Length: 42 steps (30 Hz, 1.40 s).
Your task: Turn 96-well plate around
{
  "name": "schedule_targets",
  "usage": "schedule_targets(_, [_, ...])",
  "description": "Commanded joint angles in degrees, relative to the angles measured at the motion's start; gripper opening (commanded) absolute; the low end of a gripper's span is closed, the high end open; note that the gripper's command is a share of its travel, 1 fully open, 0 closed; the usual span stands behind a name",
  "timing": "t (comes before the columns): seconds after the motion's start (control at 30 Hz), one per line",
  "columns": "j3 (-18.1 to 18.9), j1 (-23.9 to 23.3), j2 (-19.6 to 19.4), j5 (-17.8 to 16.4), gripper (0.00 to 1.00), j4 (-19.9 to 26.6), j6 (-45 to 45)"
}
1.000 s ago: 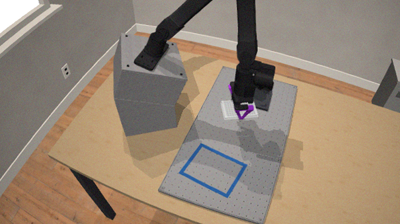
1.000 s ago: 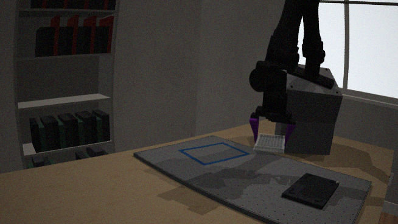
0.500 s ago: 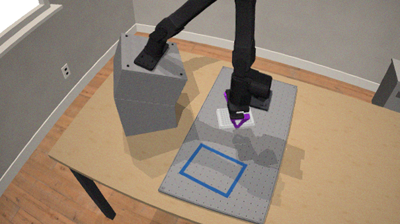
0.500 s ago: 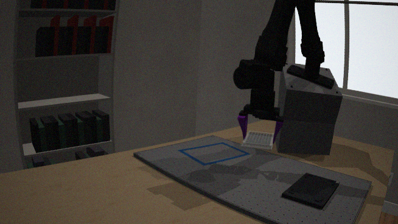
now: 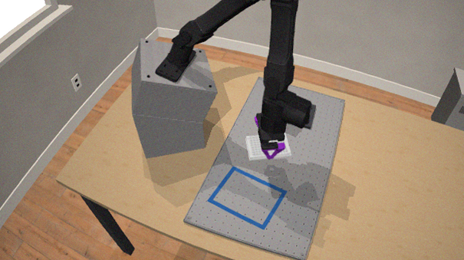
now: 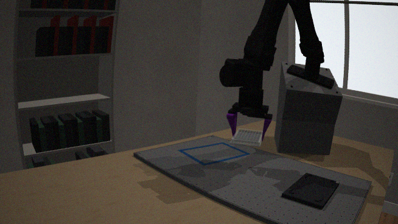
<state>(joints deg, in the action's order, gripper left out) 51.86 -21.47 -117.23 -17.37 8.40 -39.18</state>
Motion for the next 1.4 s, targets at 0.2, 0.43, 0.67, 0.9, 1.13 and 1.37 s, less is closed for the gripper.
schedule_targets(0.2, [1.8, -4.9, -1.7, -1.6, 0.0, 0.8, -5.8])
schedule_targets(0.43, [3.6, -8.1, -3.7, -2.4, 0.0, 1.6, -9.1])
schedule_targets(0.67, [6.0, -11.7, -6.2, -3.3, 0.0, 2.8, -12.8])
schedule_targets(0.9, [8.1, -14.1, -8.1, -3.8, 0.0, 3.9, -15.3])
schedule_targets(1.13, [11.2, -17.4, -10.8, -4.4, 0.0, 5.6, -18.8])
schedule_targets(1.37, [13.8, -19.6, -12.9, -4.8, 0.0, 6.9, -21.2])
